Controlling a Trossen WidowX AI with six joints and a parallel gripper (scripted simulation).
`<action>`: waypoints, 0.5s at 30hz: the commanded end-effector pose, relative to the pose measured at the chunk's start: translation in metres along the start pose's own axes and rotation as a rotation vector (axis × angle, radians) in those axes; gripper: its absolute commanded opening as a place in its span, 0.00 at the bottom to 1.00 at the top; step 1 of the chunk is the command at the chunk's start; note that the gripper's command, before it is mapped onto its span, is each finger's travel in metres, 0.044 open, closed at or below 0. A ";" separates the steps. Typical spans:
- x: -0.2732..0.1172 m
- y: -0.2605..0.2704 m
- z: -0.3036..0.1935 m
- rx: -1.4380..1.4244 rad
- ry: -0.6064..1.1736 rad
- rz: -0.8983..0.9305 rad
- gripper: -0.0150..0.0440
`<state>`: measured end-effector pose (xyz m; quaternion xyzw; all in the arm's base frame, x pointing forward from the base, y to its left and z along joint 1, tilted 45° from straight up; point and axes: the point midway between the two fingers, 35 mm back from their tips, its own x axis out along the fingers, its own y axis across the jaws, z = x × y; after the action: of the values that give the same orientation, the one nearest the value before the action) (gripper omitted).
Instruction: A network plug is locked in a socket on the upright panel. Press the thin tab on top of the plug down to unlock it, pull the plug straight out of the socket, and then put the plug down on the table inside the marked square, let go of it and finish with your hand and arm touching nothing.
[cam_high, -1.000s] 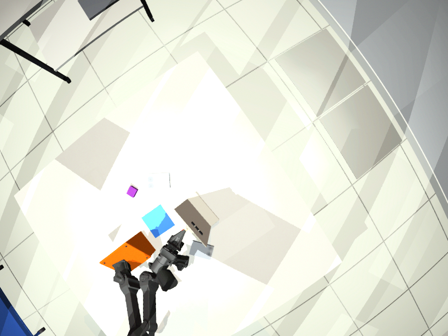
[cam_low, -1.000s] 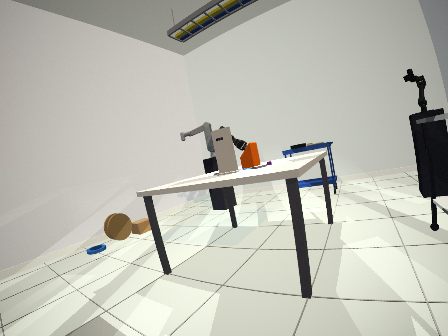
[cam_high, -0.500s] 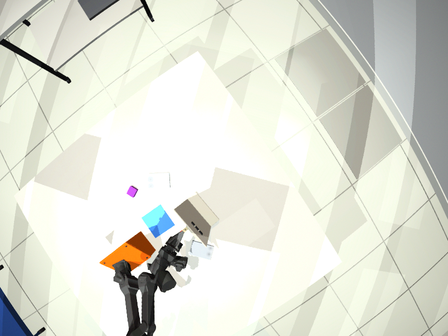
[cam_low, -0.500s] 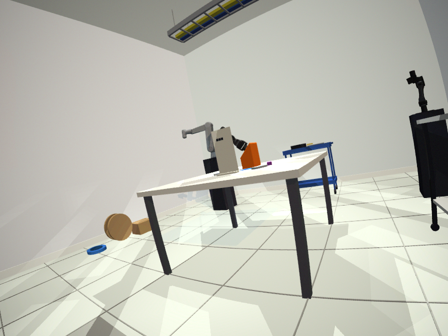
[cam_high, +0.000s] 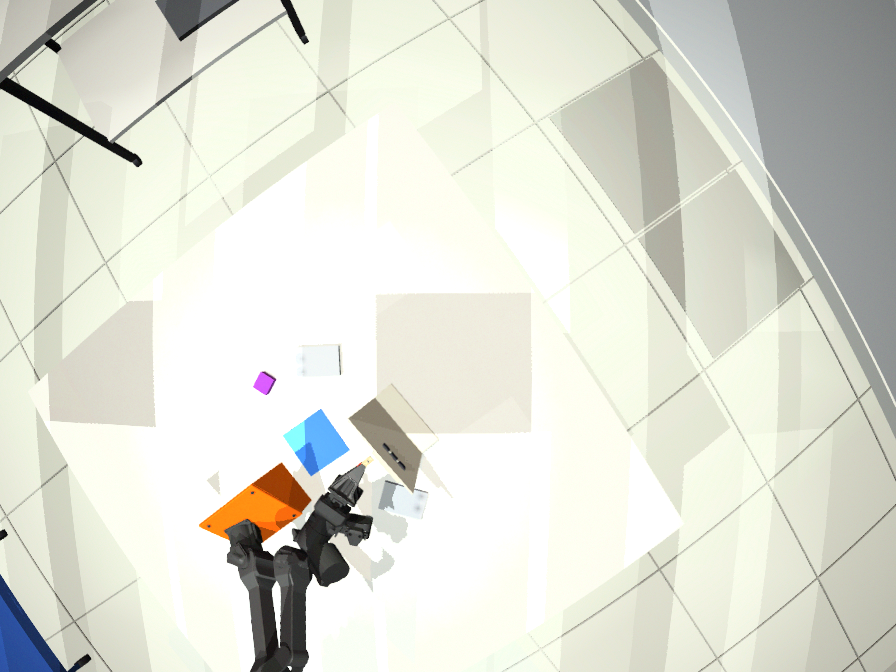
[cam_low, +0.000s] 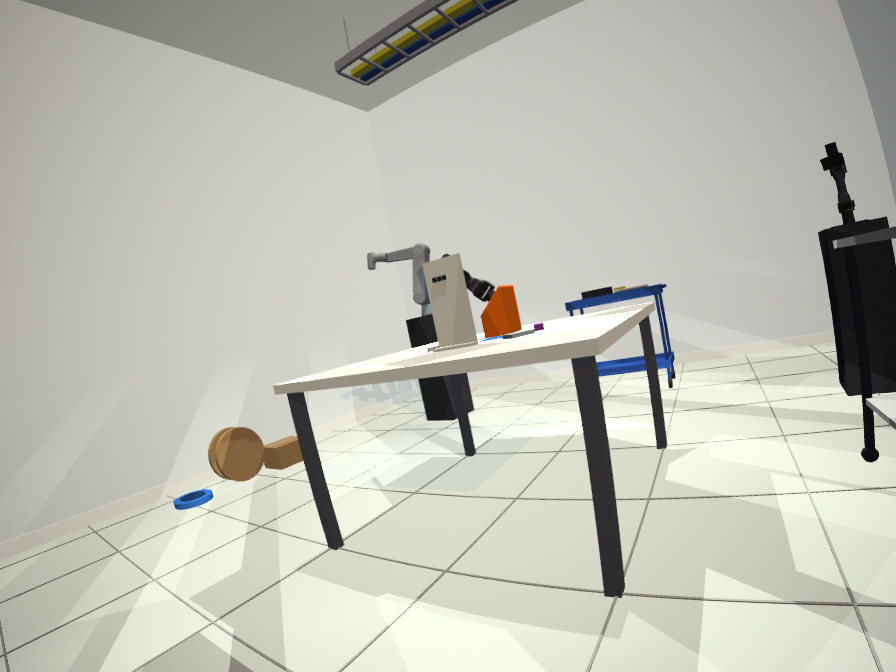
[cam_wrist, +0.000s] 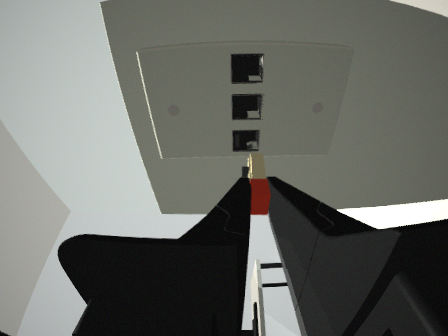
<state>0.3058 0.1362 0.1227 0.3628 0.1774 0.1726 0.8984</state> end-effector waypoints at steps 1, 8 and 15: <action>-0.003 -0.001 -0.001 0.001 -0.002 -0.003 0.25; -0.005 -0.001 -0.001 0.001 -0.001 -0.004 0.25; -0.008 -0.001 -0.002 0.001 -0.001 -0.004 0.25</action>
<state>0.2994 0.1346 0.1224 0.3622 0.1777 0.1725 0.8986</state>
